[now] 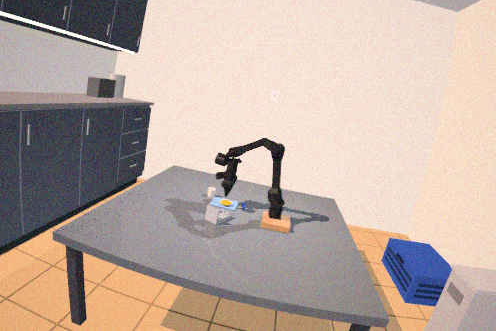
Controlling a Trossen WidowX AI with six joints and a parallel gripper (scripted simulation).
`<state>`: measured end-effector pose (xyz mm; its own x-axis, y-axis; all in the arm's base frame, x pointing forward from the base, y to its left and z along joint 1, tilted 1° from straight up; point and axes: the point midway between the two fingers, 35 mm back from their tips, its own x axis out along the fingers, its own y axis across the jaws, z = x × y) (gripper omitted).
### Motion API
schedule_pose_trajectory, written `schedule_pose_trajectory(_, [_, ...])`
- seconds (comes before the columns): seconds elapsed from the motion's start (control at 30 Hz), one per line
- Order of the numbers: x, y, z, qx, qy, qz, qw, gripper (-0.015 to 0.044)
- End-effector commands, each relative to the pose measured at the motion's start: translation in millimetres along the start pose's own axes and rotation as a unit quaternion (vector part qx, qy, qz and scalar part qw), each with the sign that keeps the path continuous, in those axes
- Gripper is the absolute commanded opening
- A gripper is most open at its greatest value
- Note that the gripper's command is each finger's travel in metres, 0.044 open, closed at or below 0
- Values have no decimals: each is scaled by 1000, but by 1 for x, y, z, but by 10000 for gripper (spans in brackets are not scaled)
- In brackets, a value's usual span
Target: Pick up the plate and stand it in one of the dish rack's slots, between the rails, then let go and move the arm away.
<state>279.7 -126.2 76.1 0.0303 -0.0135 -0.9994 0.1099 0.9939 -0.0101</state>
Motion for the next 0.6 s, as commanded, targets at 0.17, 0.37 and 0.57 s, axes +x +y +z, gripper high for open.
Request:
schedule_pose_trajectory(0.17, [14,3,-1,-8,6,6,1000,400])
schedule_pose_trajectory(0.37, [24,3,-1,-8,6,6,1000,400])
schedule_pose_trajectory(0.57, [34,3,-1,-7,6,5,1000,400])
